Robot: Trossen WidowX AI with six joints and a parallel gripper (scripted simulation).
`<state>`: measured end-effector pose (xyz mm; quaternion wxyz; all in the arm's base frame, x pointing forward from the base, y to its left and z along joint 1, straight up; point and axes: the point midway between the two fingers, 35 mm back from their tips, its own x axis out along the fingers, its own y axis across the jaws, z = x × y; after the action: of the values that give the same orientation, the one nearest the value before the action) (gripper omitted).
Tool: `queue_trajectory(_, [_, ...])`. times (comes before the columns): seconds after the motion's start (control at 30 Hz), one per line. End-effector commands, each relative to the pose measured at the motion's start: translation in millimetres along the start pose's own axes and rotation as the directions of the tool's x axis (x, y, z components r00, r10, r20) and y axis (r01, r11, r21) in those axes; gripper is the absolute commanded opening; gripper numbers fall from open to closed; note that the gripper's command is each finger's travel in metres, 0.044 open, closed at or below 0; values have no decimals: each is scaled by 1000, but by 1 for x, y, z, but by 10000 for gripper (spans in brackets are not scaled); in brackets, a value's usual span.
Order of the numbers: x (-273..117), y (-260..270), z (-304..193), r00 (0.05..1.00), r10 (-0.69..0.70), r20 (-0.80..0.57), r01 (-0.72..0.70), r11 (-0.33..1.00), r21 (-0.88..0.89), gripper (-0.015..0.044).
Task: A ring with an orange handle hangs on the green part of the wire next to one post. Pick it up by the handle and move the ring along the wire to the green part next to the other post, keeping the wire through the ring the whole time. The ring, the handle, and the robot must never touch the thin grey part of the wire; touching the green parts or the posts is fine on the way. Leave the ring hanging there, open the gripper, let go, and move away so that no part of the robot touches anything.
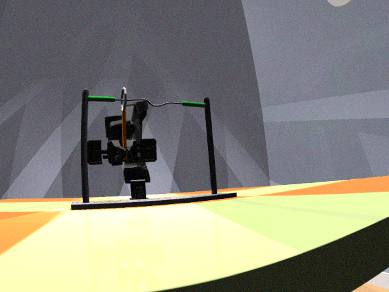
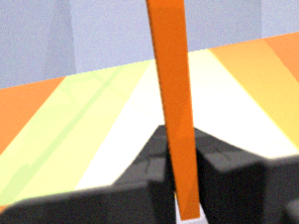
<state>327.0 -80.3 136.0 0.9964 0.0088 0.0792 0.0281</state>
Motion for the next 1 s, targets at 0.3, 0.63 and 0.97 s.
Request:
queue_trajectory(0.3, [-21,14,1,986,-20,-166,24,999,23,-150])
queue_trajectory(0.63, [-33,30,3,967,-27,-252,40,998,46,-150])
queue_trajectory(0.97, [-33,38,4,968,-12,-249,22,999,37,-150])
